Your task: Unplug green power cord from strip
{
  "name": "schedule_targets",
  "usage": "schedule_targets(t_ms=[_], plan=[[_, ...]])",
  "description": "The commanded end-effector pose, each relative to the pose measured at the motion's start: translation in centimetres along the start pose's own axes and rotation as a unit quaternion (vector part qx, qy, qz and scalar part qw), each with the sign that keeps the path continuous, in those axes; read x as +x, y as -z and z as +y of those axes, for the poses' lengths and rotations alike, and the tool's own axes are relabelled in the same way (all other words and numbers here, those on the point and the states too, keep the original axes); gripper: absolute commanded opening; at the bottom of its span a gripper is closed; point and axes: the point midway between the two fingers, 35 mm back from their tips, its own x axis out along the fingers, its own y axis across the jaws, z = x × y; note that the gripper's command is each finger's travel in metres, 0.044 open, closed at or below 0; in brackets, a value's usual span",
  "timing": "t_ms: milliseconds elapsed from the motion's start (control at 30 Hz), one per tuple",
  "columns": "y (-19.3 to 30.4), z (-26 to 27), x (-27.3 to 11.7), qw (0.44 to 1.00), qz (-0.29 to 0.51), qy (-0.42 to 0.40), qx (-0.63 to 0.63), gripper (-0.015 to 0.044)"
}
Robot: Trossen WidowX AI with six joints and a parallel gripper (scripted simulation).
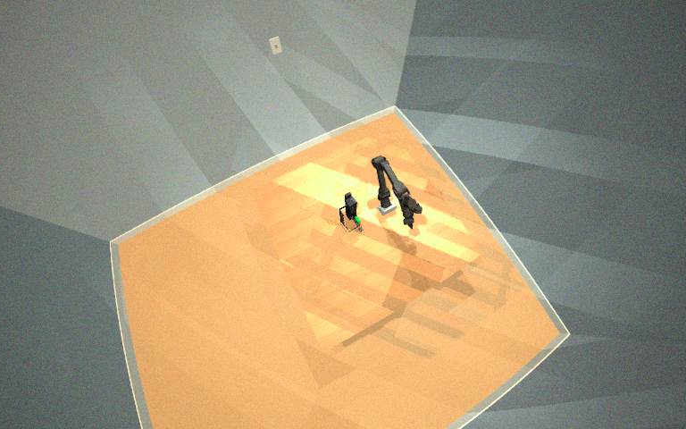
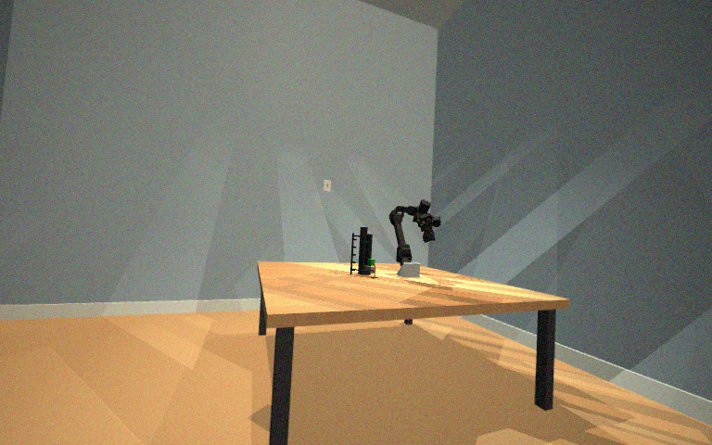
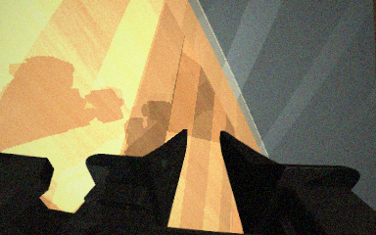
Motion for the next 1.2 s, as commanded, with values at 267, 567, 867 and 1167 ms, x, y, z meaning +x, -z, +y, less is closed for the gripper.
schedule_targets(t_ms=[267,567,867,1167], plan=[[20.5,0.2,-2.0,0.917,0.258,-0.116,0.282,0.0160],[31.3,5.8,-6.4,0.800,0.380,-0.230,0.403,0.0160],[31.2,5.9,-6.4,0.798,0.382,-0.233,0.404,0.0160],[31.8,6.4,-7.4,0.798,0.382,-0.233,0.404,0.0160]])
